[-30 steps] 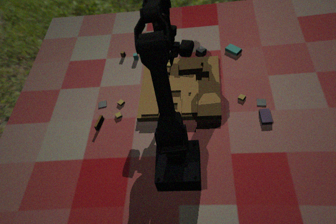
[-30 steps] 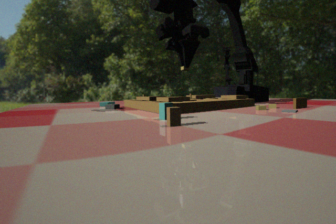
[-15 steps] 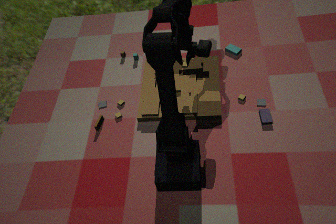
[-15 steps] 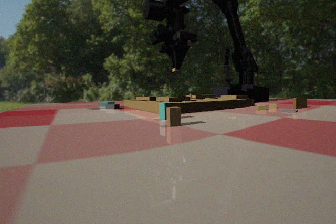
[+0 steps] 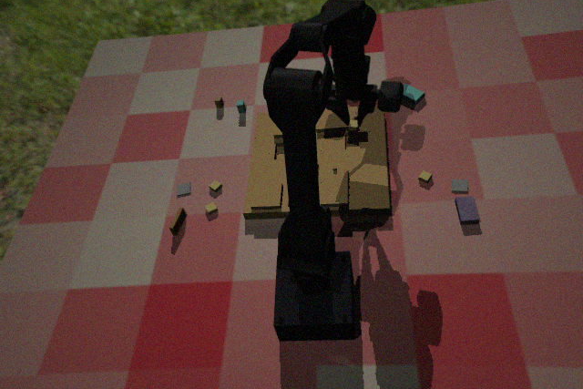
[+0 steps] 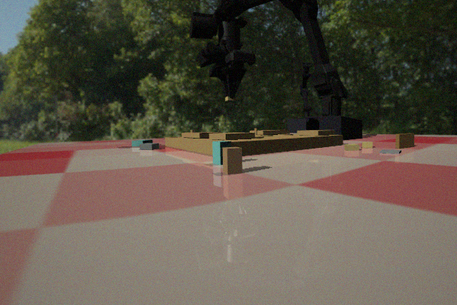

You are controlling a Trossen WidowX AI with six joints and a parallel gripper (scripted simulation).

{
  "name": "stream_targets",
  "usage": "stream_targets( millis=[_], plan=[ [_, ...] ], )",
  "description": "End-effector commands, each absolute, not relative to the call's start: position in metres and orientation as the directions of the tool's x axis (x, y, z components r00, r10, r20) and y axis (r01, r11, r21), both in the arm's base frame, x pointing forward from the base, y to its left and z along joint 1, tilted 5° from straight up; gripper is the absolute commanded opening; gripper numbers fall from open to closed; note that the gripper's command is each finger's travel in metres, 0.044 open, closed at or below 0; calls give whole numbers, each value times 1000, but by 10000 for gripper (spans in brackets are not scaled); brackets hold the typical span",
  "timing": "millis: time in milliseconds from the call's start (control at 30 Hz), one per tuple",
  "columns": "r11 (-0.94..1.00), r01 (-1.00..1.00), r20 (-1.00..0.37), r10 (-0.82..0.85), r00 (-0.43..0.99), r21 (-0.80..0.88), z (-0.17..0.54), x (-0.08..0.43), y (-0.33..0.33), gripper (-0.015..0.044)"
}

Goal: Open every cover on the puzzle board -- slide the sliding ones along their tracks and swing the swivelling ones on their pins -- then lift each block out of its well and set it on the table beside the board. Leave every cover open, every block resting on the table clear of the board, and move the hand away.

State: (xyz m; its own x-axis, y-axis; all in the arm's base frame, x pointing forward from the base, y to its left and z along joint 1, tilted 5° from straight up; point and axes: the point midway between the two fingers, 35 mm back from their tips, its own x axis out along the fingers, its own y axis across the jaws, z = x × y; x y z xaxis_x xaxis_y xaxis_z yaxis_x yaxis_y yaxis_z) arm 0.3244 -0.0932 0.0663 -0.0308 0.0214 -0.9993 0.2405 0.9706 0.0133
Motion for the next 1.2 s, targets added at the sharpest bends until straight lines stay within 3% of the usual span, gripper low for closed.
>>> stream_targets(
  millis=[0,1167],
  plan=[
    [971,237,-999,15,-34,6,66,315,-110,80],
    [971,238,-999,6,-50,-7,65,223,-214,80]
  ],
)
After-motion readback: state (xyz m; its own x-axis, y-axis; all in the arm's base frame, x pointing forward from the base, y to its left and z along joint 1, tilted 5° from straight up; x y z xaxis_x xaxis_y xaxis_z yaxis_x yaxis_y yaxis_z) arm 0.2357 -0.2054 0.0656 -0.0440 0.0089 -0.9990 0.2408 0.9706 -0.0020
